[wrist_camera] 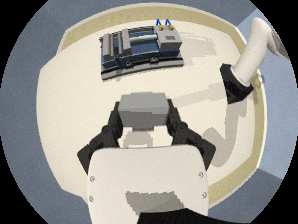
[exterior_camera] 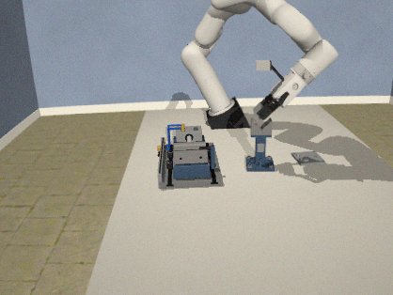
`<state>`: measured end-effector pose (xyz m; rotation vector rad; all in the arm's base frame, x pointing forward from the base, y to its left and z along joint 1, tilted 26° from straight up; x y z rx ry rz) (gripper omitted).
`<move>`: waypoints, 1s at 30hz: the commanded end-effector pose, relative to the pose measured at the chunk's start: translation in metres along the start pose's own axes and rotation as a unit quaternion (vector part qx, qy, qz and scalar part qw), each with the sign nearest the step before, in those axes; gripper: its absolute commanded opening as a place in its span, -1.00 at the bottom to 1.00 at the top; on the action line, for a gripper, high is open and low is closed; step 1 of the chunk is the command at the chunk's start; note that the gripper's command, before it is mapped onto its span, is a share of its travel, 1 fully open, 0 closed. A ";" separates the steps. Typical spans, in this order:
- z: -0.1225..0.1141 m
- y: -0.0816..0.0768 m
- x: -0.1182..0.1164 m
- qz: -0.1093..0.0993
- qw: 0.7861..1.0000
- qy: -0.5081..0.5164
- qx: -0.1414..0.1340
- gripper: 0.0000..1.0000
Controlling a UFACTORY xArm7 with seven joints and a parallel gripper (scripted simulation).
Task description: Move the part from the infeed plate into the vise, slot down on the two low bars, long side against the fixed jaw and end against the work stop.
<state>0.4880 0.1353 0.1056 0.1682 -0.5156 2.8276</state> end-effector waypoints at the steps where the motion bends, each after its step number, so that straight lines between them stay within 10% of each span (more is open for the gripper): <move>1: 0.002 -0.002 0.000 0.002 1.000 0.001 -0.004 -1.00; 30: 0.017 0.000 0.004 0.018 0.997 0.001 -0.073 -1.00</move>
Point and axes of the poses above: the point where the finger pads meet when closed, its own y axis out along the fingers, its own x axis across the jaws, z = x × y, the point moved 10 cm from there along -y, back along the fingers, and after that the axes turned 13 degrees about -y, right-handed, at the moved point
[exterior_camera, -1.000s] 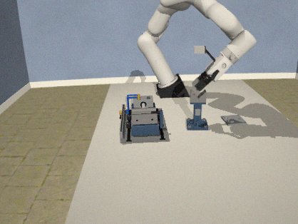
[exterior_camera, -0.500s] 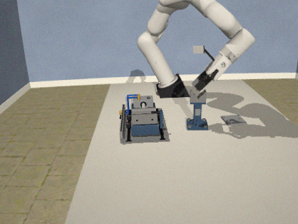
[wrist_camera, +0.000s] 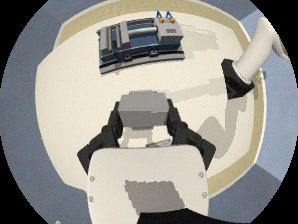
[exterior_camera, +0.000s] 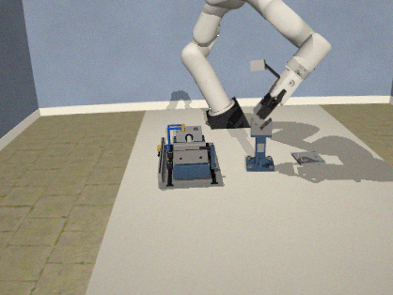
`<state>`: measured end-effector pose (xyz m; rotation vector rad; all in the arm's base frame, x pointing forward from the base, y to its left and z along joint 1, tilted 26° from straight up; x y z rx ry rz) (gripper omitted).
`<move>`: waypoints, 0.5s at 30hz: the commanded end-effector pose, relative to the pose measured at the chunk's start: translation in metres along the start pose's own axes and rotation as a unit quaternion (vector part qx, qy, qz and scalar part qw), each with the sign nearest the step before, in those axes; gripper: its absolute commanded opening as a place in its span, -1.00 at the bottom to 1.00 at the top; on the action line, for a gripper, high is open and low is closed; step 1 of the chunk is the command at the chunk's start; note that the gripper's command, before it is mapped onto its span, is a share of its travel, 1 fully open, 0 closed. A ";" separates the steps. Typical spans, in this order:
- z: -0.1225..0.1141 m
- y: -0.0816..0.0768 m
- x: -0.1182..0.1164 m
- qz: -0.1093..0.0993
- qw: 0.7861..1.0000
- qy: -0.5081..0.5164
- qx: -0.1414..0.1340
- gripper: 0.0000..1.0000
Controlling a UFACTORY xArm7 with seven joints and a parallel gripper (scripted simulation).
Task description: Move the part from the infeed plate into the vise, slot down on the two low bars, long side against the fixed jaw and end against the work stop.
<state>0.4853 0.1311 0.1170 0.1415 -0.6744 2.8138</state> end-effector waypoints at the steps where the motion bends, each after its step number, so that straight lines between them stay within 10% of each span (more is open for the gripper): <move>1: 0.006 -0.002 0.001 0.007 1.000 0.001 -0.023 -1.00; 15: 0.020 0.000 0.004 0.022 0.996 0.001 -0.086 -1.00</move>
Point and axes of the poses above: the point where the finger pads meet when closed, its own y axis out along the fingers, its own x axis across the jaws, z = x × y, the point moved 10 cm from there along -y, back along the fingers, and after that the axes turned 13 degrees about -y, right-handed, at the moved point
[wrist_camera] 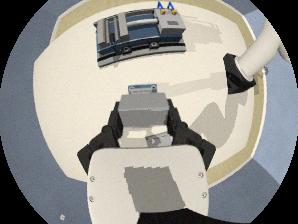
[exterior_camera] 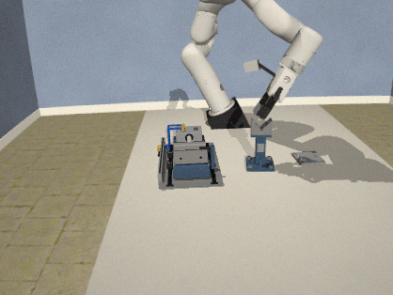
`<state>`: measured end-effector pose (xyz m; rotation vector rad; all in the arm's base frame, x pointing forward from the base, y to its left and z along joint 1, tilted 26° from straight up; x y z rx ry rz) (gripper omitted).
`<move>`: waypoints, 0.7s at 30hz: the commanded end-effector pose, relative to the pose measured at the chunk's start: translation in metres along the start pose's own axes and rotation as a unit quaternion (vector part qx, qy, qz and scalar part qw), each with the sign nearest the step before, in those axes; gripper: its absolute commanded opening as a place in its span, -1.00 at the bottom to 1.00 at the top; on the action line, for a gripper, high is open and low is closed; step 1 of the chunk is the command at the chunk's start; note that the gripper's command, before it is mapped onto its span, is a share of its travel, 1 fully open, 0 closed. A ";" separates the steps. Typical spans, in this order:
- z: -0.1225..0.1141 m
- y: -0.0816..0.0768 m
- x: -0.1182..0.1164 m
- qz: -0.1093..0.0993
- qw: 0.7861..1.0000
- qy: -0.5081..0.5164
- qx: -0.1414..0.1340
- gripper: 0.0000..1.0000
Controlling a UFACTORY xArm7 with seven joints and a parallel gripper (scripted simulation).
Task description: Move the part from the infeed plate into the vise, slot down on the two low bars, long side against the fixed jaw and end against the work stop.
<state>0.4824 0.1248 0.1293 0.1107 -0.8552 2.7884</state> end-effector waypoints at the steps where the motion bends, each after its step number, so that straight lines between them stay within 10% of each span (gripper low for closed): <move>1: 0.007 -0.002 0.001 0.009 1.000 0.001 -0.030 -1.00; 21: 0.030 0.003 0.006 0.034 0.990 0.000 -0.135 -1.00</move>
Point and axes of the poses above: the point where the finger pads meet when closed, its own y axis out along the fingers, its own x axis across the jaws, z = x × y, the point moved 10 cm from there along -y, back along the fingers, and after that the axes turned 13 degrees about -y, right-handed, at the moved point
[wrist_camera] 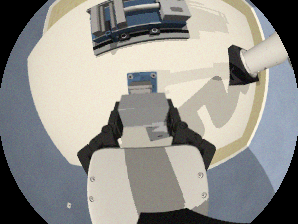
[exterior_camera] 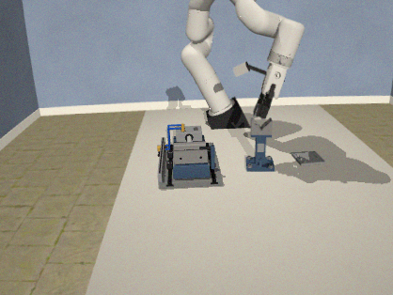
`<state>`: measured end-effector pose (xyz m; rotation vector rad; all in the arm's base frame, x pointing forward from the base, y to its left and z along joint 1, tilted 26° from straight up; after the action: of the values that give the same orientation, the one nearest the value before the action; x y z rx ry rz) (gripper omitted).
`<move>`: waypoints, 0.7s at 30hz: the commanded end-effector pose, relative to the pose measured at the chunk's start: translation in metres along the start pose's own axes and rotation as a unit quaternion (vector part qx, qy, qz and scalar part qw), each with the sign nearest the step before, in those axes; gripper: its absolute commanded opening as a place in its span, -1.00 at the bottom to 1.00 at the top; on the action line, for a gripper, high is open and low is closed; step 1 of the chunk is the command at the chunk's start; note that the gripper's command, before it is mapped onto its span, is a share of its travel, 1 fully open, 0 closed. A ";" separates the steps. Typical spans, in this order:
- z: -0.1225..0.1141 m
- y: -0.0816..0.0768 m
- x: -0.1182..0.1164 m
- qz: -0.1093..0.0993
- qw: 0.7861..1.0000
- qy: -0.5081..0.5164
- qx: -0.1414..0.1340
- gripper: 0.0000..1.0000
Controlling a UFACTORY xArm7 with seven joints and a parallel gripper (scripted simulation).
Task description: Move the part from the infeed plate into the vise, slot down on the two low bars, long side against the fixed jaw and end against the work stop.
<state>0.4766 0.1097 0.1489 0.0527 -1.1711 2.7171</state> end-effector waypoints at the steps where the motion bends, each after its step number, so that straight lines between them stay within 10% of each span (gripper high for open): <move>1: 0.007 -0.002 0.001 0.010 0.999 0.000 -0.032 -1.00; 21: 0.024 0.001 0.005 0.028 0.993 0.000 -0.111 -1.00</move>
<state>0.4703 0.0933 0.1626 0.0001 -1.4466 2.6267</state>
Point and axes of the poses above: the point where the finger pads meet when closed, its own y axis out along the fingers, its own x axis across the jaws, z = x × y, the point moved 10 cm from there along -y, back along the fingers, and after that the axes turned 13 degrees about -y, right-handed, at the moved point
